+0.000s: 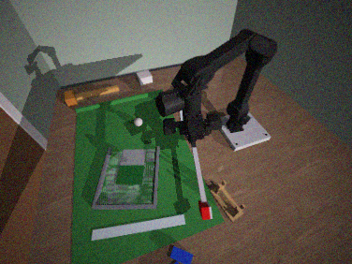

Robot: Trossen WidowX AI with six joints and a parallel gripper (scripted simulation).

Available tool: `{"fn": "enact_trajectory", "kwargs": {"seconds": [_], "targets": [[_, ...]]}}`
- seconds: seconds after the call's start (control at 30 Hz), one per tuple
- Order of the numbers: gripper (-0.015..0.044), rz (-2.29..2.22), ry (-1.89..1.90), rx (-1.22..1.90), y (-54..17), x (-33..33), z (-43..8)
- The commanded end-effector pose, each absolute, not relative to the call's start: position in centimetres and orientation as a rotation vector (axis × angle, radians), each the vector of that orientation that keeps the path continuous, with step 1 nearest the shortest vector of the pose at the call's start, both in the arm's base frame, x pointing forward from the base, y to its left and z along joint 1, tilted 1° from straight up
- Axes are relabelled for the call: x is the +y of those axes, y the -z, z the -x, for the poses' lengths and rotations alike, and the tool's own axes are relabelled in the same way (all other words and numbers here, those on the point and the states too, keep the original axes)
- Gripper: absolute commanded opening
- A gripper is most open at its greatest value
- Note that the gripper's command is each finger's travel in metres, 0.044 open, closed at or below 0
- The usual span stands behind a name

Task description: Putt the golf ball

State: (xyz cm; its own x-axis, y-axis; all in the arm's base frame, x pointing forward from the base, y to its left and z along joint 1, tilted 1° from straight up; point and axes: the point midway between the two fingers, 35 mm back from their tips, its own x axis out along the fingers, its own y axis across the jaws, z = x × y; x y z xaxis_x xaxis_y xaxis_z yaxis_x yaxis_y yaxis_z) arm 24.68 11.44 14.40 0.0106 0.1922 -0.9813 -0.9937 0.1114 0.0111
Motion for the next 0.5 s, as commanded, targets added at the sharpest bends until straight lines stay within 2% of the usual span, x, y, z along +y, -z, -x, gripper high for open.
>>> {"fn": "enact_trajectory", "kwargs": {"seconds": [0.0, 0.47], "targets": [[0.0, 0.92, -1.124, 1.163, -14.7, 9.8, -25.2], [0.0, 0.682, -0.829, 1.297, -15.4, 3.5, -26.3]]}}
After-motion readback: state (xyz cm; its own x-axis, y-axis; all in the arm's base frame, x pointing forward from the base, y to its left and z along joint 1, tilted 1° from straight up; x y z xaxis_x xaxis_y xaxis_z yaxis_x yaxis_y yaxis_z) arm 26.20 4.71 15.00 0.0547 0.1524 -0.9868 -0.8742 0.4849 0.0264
